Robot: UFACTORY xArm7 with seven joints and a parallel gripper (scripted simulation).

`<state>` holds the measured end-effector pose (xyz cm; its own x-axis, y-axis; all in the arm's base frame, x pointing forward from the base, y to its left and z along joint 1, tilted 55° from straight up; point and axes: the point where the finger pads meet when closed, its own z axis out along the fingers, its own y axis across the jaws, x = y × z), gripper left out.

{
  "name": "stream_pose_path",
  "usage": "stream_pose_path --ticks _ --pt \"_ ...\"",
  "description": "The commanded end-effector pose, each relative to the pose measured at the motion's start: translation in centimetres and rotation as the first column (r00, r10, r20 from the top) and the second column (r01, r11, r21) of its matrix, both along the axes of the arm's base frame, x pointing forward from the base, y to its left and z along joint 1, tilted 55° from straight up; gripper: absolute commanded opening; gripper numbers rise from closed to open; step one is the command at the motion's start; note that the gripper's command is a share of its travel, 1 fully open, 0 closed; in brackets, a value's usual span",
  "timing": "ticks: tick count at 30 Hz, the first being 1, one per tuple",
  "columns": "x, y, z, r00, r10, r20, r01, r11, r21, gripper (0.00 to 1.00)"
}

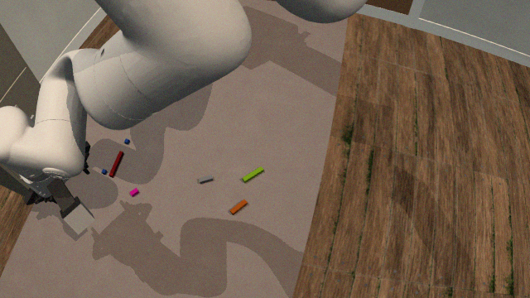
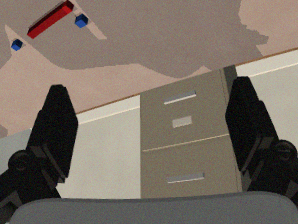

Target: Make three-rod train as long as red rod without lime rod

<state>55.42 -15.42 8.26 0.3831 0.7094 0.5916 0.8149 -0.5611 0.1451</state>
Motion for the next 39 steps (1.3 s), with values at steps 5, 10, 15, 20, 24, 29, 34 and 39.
stream_pose_path --ticks 5,10,15,20,24,29,34,39 --pt "-0.8 0.2 -2.4 0.970 -0.199 -0.138 0.220 0.963 0.156 1.00" --pt "-1.2 0.5 -3.5 0.937 -0.278 -0.213 0.323 0.921 0.218 1.00" --pt "-1.5 0.7 -4.4 0.899 -0.336 -0.279 0.408 0.875 0.261 1.00" --pt "-1.5 0.7 -4.4 0.899 -0.336 -0.279 0.408 0.875 0.261 1.00" --pt "-1.5 0.7 -4.4 0.899 -0.336 -0.279 0.408 0.875 0.261 1.00" --pt "-2.0 1.1 -5.9 0.820 -0.413 -0.395 0.544 0.777 0.316 1.00" --pt "-2.1 1.2 -6.3 0.797 -0.429 -0.426 0.578 0.748 0.326 1.00" --pt "-2.1 1.2 -6.3 0.797 -0.429 -0.426 0.578 0.748 0.326 1.00"
